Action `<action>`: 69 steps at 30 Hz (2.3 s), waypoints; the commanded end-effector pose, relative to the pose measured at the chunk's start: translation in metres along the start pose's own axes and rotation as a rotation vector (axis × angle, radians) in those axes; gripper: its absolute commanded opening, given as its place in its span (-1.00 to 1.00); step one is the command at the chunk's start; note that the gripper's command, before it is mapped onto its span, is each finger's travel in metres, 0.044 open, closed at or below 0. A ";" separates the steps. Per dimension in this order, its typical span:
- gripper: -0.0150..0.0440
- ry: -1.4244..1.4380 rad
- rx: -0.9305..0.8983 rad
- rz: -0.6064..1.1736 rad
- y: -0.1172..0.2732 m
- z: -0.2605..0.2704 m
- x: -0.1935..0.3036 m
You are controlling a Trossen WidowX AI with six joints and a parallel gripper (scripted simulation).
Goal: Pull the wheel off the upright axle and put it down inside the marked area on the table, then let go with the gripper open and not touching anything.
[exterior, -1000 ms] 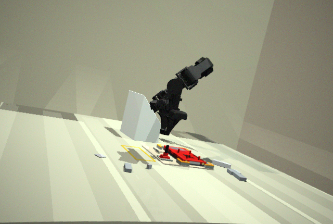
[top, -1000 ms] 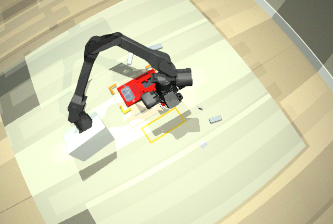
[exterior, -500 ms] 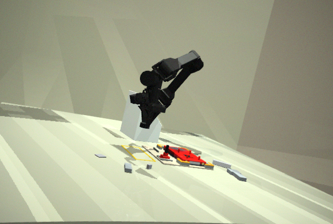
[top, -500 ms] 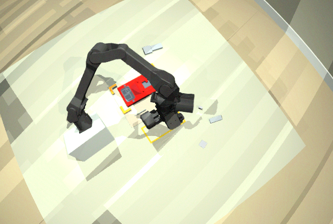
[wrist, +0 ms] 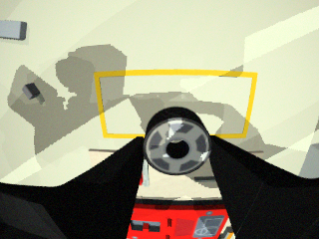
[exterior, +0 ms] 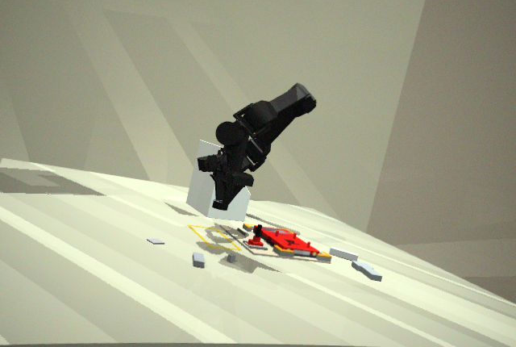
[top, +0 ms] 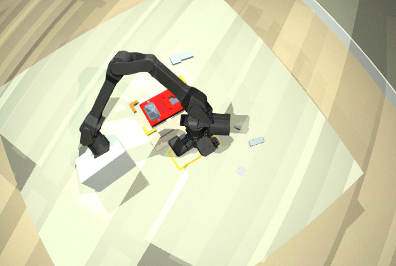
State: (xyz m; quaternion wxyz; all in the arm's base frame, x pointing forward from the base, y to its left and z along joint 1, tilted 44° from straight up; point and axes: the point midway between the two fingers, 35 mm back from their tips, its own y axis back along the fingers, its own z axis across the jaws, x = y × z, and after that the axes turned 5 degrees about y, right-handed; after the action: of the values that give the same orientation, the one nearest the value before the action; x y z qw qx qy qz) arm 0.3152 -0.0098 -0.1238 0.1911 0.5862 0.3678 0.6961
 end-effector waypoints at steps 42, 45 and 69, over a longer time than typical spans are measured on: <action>1.00 -0.020 0.010 0.017 0.015 -0.053 0.026; 1.00 -0.017 0.013 0.017 0.030 -0.079 0.041; 1.00 -0.016 0.014 0.017 0.032 -0.085 0.044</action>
State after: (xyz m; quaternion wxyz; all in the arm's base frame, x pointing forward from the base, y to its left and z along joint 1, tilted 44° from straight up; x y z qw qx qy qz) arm 0.2295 -0.0241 -0.0745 0.1845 0.5977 0.3629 0.6907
